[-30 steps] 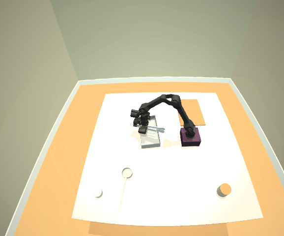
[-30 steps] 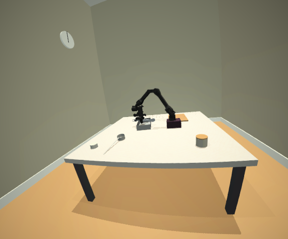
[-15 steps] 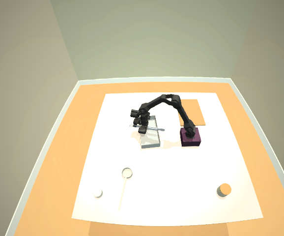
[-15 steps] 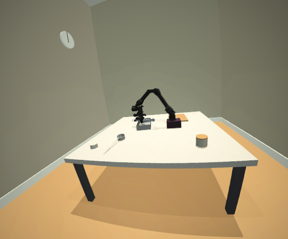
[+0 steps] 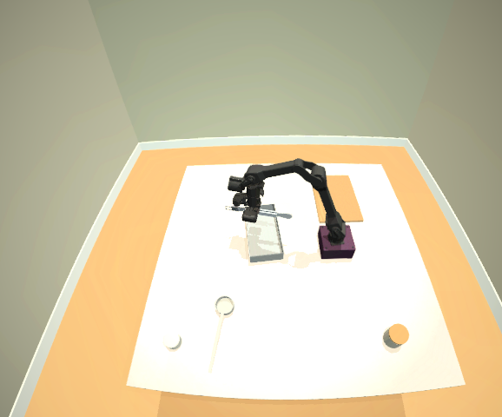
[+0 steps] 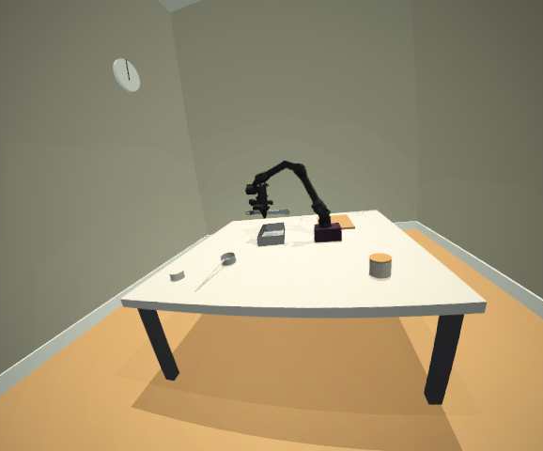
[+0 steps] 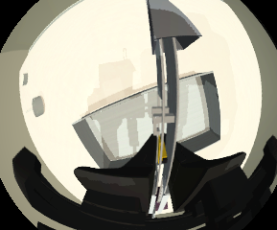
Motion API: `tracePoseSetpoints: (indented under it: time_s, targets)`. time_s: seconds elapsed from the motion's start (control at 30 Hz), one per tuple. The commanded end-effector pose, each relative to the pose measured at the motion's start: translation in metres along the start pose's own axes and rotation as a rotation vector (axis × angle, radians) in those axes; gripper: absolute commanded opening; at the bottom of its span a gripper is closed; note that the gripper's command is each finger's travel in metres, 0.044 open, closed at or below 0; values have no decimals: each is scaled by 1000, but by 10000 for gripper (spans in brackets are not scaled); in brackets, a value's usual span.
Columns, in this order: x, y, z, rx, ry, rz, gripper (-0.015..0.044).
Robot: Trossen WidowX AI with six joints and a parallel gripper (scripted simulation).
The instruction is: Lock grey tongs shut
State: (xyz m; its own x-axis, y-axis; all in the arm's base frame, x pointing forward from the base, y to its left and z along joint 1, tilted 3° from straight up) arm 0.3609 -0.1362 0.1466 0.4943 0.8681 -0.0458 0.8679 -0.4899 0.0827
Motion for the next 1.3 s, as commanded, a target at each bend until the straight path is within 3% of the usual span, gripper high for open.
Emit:
tracePoseSetpoints:
  time_s: [0.0,0.37,1.27]
  targets:
    - [0,-3,-2,24,-3,4,-150]
    - [-10,-3,1,29,-6,-29,-150]
    - [-155,-25,-2,32,-7,-531,-150]
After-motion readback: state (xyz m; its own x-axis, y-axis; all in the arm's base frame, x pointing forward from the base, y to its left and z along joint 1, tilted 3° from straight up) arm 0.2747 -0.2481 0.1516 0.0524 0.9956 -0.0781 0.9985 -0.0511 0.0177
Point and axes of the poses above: the point midway between the two fingers, 35 mm back from their tips, its own z axis out along the fingers, its own x axis across the jaws, y = z × x, the point moved 4 cm from there along -z, back along the fingers, and after that the axes turned 11 degrees about z, right-handed, at the moved point
